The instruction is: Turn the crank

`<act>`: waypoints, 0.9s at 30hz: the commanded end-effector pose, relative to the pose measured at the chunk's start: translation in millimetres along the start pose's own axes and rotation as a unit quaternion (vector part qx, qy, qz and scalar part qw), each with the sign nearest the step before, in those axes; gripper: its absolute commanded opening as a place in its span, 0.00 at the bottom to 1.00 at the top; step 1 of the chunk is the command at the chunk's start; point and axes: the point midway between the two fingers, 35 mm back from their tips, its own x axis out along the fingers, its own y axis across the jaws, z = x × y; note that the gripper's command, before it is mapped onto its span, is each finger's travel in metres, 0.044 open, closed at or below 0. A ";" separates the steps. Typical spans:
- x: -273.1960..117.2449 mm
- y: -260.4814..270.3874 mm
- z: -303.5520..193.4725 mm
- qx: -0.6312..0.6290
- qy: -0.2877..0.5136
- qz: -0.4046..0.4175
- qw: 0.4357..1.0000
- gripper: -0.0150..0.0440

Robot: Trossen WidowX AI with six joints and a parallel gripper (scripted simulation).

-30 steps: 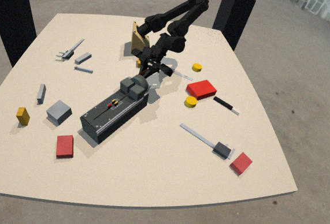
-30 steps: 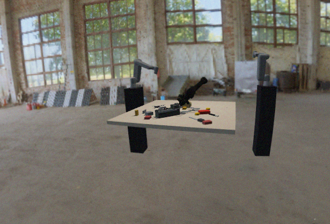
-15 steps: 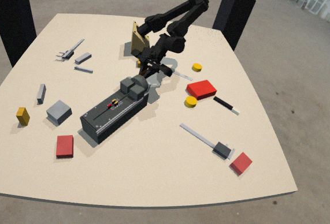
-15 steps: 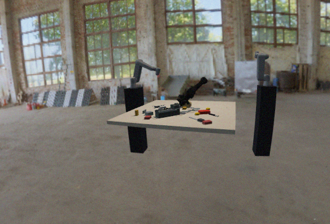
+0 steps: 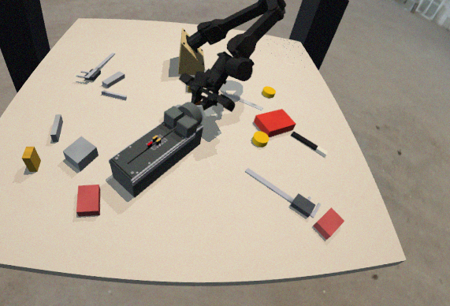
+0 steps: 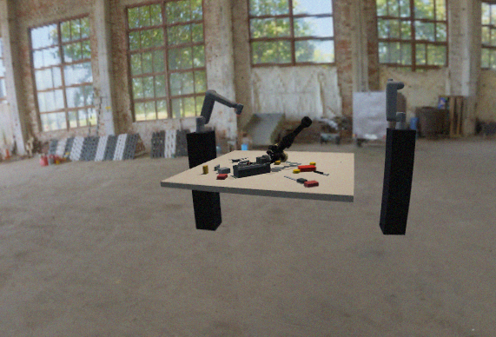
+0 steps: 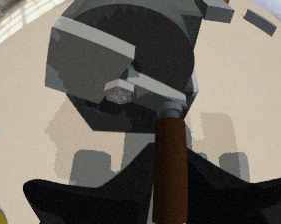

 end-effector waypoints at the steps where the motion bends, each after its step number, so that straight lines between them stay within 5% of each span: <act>1: 5.9 5.4 -5.9 -0.001 0.003 0.000 1.000 0.25; 27: 10.6 29.3 -10.5 -0.001 0.003 0.001 1.000 0.25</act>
